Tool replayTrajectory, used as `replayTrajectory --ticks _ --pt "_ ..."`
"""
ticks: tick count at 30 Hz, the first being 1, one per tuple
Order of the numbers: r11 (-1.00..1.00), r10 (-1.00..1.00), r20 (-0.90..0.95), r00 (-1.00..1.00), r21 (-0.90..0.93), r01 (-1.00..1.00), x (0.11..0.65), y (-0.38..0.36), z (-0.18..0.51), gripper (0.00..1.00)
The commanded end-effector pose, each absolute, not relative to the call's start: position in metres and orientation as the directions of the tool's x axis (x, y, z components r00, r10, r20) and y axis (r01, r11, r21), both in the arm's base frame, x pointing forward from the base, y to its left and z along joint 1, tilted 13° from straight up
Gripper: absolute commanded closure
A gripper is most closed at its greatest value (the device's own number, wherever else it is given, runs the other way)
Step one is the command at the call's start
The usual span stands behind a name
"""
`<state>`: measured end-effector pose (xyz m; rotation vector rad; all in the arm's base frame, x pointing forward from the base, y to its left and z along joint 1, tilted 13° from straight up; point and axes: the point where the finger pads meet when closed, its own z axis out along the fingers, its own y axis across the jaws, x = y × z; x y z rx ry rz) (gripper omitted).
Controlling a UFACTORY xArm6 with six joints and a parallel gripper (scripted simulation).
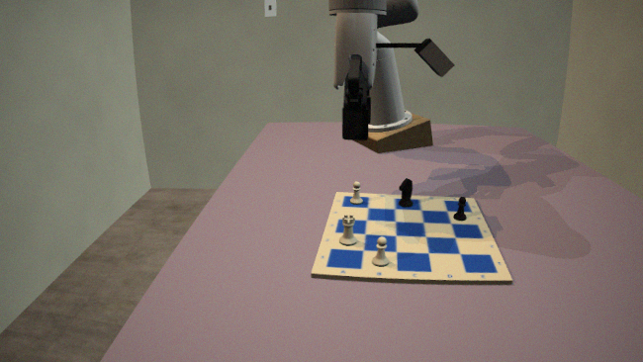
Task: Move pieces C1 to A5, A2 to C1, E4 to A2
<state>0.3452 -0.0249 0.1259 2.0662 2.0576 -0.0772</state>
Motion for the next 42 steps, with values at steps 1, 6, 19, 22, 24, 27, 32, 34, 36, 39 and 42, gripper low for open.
replayTrajectory --ticks 1,6,19,22,24,27,32,34,36,39,42 --pt "0.014 0.981 -0.195 0.01 0.123 0.992 0.347 -0.025 0.127 0.0" --pt "0.046 0.98 -0.199 -0.022 0.117 0.992 0.348 -0.025 0.127 0.0" --pt "0.38 0.904 -0.227 -0.361 0.042 0.924 0.358 -0.025 0.13 0.0" --pt "0.515 0.835 -0.23 -0.5 0.007 0.857 0.363 -0.025 0.131 0.0" --pt "0.515 0.835 -0.23 -0.5 0.007 0.857 0.363 -0.025 0.131 0.0" --pt "0.656 0.729 -0.228 -0.645 -0.035 0.754 0.368 -0.025 0.132 0.0" --pt "0.834 0.514 -0.213 -0.831 -0.099 0.542 0.378 -0.025 0.134 0.0" --pt "0.885 0.42 -0.205 -0.884 -0.124 0.449 0.383 -0.025 0.134 0.0" --pt "0.924 0.322 -0.195 -0.926 -0.148 0.352 0.388 -0.025 0.135 0.0" --pt "0.963 0.169 -0.175 -0.97 -0.183 0.2 0.395 -0.026 0.136 0.0" --pt "0.977 0.018 -0.144 -0.989 -0.206 0.047 0.397 -0.026 0.136 0.0"
